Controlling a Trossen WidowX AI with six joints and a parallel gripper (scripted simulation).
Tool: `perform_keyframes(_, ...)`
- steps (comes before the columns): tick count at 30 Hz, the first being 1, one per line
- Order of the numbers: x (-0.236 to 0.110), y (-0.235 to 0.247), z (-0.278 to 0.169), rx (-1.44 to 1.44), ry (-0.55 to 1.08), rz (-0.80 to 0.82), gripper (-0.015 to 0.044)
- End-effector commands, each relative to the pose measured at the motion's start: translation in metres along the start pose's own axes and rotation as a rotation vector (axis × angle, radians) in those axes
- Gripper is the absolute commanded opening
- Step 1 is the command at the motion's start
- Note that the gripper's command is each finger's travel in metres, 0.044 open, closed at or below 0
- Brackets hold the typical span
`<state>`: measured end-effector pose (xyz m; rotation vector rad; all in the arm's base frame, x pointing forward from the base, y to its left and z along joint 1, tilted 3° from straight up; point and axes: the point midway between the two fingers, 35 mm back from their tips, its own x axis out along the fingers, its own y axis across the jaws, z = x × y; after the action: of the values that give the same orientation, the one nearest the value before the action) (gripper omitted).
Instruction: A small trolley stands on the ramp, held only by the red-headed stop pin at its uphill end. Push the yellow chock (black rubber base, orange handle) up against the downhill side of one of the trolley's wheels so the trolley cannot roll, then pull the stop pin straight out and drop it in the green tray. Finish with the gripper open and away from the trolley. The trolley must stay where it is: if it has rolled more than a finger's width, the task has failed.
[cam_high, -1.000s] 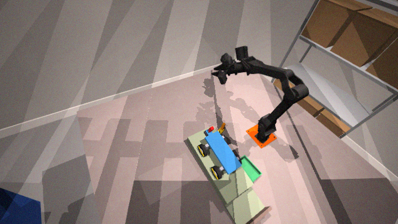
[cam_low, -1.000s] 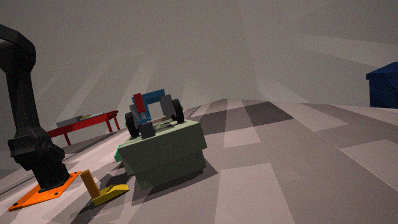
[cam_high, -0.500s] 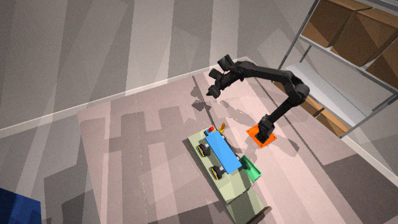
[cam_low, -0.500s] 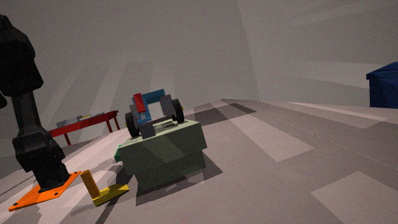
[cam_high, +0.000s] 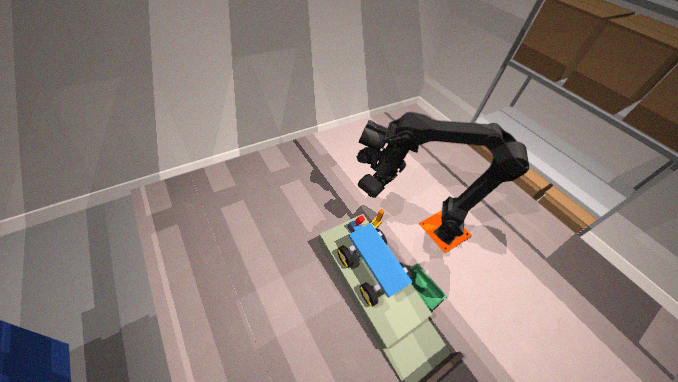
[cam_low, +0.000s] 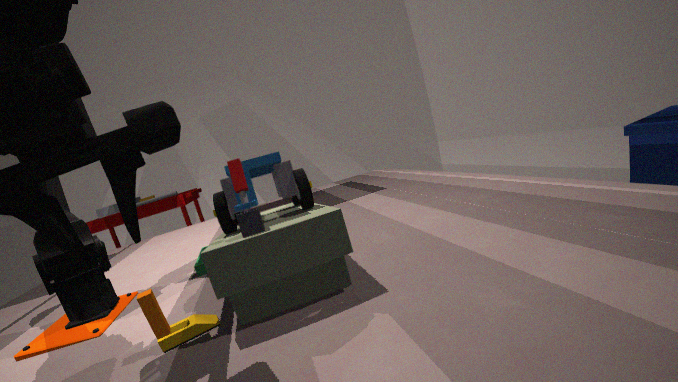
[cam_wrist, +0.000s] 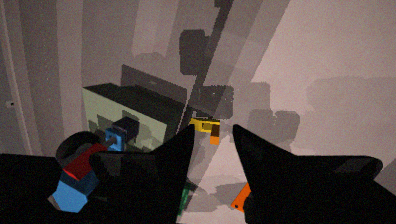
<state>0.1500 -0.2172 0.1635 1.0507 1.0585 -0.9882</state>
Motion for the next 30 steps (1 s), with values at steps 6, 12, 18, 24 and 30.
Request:
perform_keyframes(6, -0.010, 0.006, -0.042, 0.032, 0.114, -0.130, 0.0190)
perform_keyframes(12, 0.002, 0.005, -0.042, 0.032, 0.114, -0.130, 0.0190)
perform_keyframes(18, 0.022, 0.003, -0.044, 0.032, 0.114, -0.130, 0.0190)
perform_keyframes(24, 0.035, 0.000, -0.047, 0.032, 0.114, -0.130, 0.0190)
perform_keyframes(30, 0.040, 0.000, -0.047, 0.032, 0.114, -0.130, 0.0190)
